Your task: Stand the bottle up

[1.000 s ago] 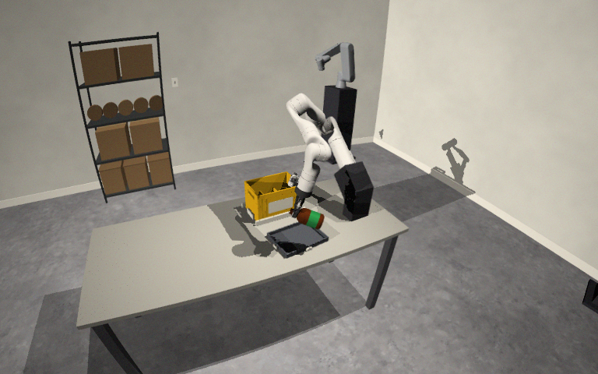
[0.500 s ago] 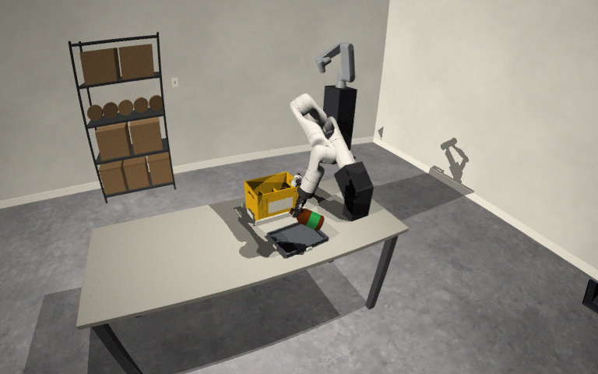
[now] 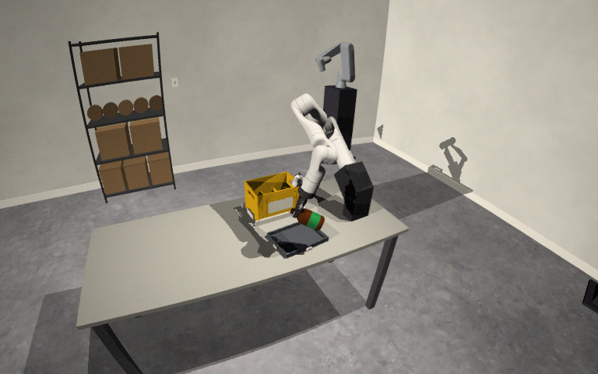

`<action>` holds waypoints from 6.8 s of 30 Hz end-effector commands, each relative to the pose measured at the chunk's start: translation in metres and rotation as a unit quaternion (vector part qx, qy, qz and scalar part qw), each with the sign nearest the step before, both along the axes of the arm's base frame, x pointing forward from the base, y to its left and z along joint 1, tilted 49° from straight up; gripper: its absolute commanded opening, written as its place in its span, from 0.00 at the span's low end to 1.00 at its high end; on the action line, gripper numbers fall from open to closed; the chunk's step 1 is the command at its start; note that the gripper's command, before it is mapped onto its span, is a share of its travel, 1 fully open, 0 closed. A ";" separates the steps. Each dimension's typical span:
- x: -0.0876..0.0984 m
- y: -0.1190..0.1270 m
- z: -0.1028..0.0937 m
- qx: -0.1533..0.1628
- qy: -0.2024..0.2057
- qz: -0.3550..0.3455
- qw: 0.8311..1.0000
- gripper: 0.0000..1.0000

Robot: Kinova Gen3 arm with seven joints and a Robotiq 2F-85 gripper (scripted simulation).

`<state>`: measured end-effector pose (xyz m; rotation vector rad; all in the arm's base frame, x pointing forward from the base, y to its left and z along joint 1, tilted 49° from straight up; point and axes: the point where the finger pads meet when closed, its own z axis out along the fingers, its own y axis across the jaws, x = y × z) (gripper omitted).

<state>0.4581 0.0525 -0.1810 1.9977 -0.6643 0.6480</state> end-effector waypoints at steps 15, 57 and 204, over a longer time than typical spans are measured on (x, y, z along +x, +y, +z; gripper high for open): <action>0.001 0.001 0.001 0.001 -0.001 0.001 1.000 0.00; 0.000 0.001 0.000 -0.035 -0.023 0.031 0.999 0.00; -0.001 0.002 0.000 -0.117 -0.079 0.104 0.984 0.00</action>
